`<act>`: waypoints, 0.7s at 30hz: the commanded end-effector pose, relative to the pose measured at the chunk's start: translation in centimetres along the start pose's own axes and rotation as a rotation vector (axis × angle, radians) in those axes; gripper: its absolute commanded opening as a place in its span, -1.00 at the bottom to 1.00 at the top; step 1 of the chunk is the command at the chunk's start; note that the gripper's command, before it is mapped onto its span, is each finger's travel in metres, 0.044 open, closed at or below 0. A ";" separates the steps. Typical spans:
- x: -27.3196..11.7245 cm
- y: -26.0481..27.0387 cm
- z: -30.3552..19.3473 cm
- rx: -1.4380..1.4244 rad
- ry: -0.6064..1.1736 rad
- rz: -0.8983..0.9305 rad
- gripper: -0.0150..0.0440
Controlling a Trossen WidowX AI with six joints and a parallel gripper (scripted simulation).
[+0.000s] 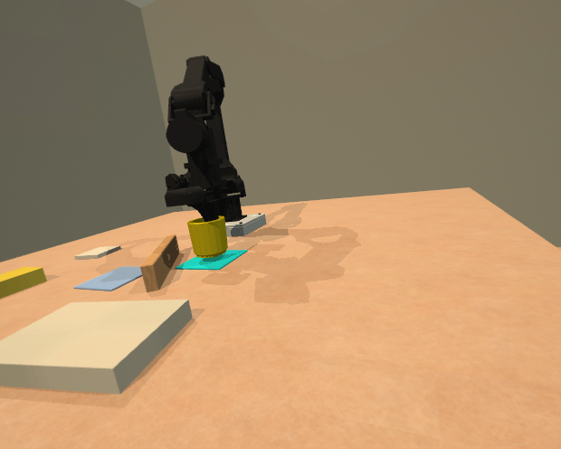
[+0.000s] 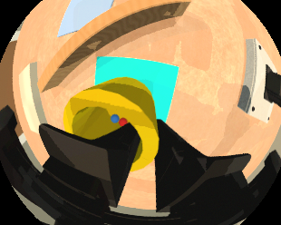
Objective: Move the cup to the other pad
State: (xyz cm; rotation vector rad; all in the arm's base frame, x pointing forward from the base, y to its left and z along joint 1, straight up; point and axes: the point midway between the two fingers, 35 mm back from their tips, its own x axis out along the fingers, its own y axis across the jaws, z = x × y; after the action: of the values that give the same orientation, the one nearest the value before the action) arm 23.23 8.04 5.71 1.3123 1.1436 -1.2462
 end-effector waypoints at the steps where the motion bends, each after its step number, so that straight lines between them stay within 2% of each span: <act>1: 0.8 -0.3 0.2 0.003 -0.010 -0.012 -0.49; 18: 0.5 -0.1 0.0 0.000 -0.002 -0.004 -0.49; 21: 0.5 -0.1 0.0 0.000 -0.002 -0.004 -0.22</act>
State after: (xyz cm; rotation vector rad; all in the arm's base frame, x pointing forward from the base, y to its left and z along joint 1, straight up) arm 23.11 8.01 5.21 1.3085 1.1458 -1.2509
